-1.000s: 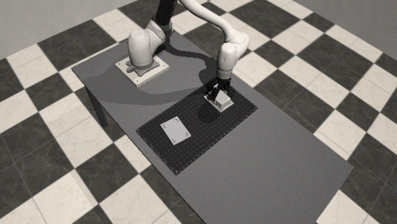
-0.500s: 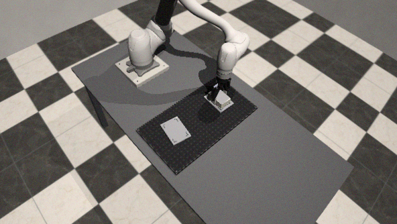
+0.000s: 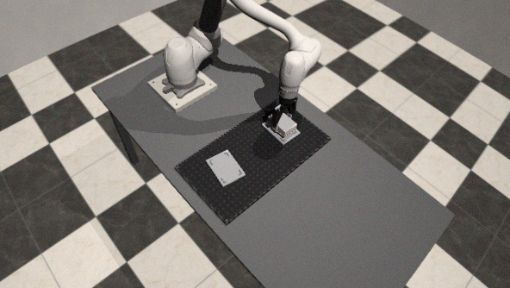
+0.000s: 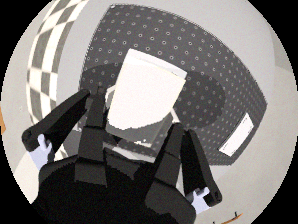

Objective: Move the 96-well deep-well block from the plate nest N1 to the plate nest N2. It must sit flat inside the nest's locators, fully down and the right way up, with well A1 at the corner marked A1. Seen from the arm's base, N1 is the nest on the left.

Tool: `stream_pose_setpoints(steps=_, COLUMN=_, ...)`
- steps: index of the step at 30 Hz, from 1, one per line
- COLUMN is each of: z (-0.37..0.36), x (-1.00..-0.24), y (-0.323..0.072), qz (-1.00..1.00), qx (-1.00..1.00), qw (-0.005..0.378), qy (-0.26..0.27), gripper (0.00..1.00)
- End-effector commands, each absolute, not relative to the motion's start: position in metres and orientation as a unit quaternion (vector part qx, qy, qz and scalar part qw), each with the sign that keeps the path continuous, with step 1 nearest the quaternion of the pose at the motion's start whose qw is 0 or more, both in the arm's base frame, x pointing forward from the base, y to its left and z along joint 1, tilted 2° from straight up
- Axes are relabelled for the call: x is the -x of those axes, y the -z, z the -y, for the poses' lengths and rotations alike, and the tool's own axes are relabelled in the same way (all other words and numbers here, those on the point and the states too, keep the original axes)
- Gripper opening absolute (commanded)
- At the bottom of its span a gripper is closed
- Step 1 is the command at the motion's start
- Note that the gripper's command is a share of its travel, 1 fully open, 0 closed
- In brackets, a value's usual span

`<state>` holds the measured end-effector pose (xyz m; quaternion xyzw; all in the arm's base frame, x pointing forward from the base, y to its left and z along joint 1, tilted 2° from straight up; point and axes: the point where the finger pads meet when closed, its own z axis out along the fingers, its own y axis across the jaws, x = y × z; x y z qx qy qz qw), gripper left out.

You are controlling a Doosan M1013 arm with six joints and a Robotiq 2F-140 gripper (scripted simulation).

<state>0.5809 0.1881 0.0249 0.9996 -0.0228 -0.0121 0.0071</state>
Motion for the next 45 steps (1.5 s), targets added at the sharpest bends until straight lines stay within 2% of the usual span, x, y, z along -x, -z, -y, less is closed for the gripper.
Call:
stream_pose_setpoints(steps=1, z=-0.188, x=-0.581, y=-0.029, qz=0.023, qx=-1.0, qw=0.007, qy=0.012, gripper=0.0)
stream_pose_setpoints(steps=32, z=-0.189, x=-0.582, y=-0.074, qz=0.023, qx=-1.0, qw=0.007, qy=0.012, gripper=0.0)
stream_pose_setpoints(steps=45, z=-0.189, x=-0.582, y=-0.074, qz=0.023, qx=-1.0, qw=0.007, qy=0.012, gripper=0.0)
